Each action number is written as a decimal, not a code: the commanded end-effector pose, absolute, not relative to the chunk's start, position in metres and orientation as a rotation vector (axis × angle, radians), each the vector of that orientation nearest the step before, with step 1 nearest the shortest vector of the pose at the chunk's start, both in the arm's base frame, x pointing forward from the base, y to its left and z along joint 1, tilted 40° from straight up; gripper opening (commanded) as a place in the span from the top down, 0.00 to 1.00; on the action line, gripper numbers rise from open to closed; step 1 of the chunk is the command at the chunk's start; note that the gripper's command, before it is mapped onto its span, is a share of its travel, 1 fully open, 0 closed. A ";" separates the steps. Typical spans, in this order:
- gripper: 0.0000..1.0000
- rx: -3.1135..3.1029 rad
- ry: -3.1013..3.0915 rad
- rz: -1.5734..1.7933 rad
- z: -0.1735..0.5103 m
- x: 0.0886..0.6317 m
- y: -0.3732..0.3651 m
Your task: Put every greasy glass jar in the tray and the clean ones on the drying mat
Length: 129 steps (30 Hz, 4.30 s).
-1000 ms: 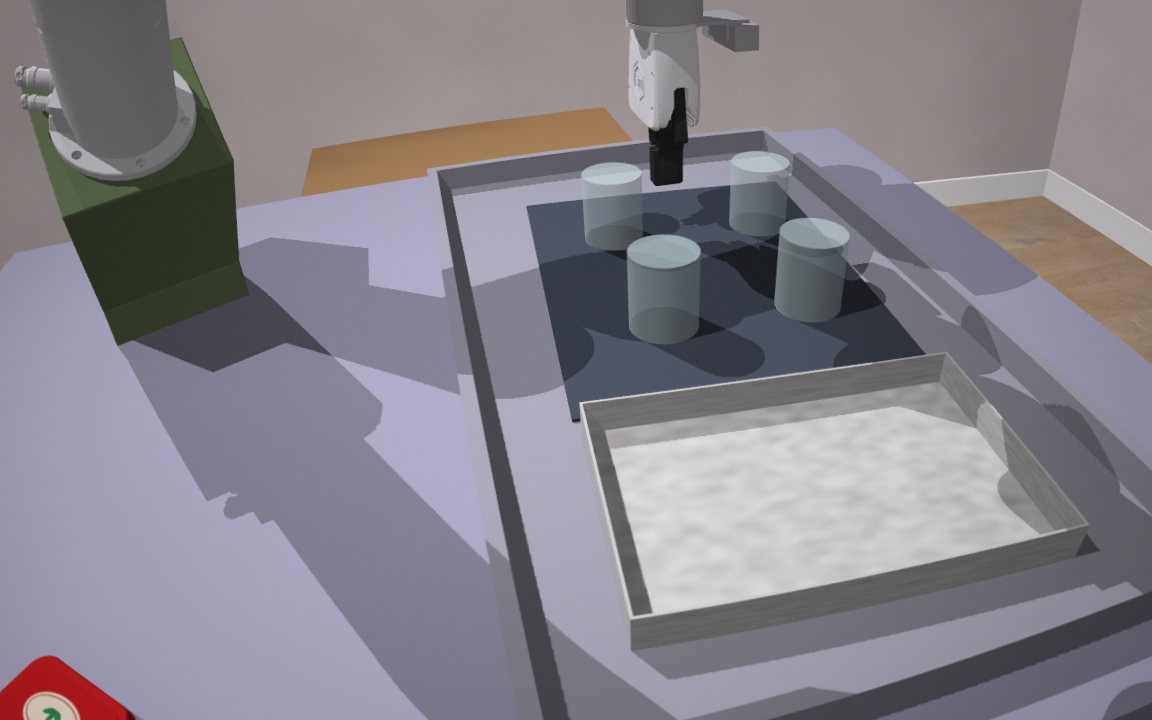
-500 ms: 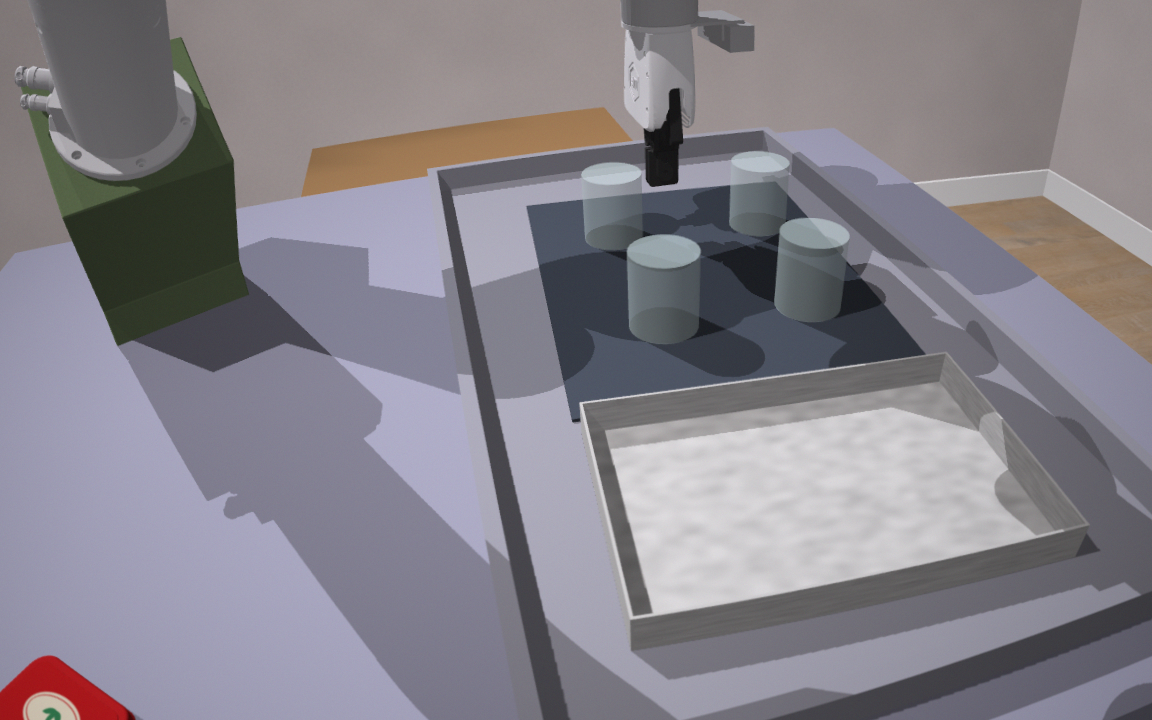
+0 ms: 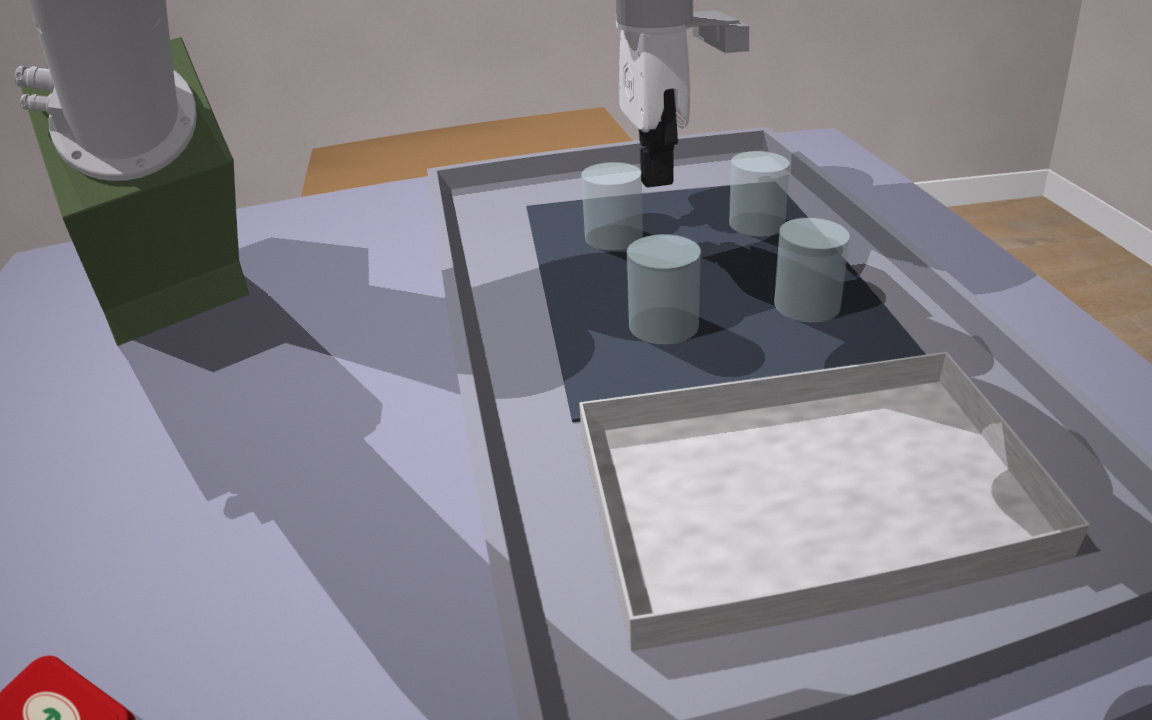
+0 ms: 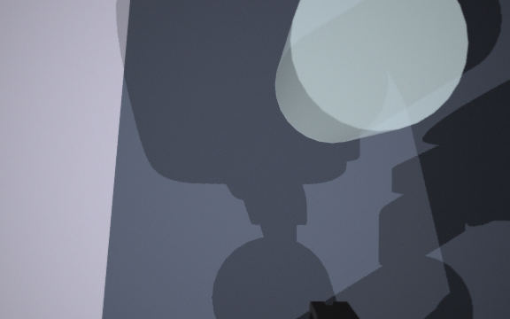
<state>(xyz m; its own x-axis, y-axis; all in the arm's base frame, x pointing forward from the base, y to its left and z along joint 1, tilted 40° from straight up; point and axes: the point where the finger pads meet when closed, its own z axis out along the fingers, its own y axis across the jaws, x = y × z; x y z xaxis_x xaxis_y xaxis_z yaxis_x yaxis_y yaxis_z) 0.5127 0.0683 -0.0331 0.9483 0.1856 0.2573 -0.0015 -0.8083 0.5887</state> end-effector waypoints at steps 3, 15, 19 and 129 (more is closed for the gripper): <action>1.00 2.486 0.133 0.410 -0.033 0.511 0.070; 1.00 2.486 0.133 0.410 -0.033 0.509 0.070; 1.00 2.486 0.133 0.410 -0.033 0.508 0.070; 1.00 2.486 0.133 0.410 -0.030 0.524 0.073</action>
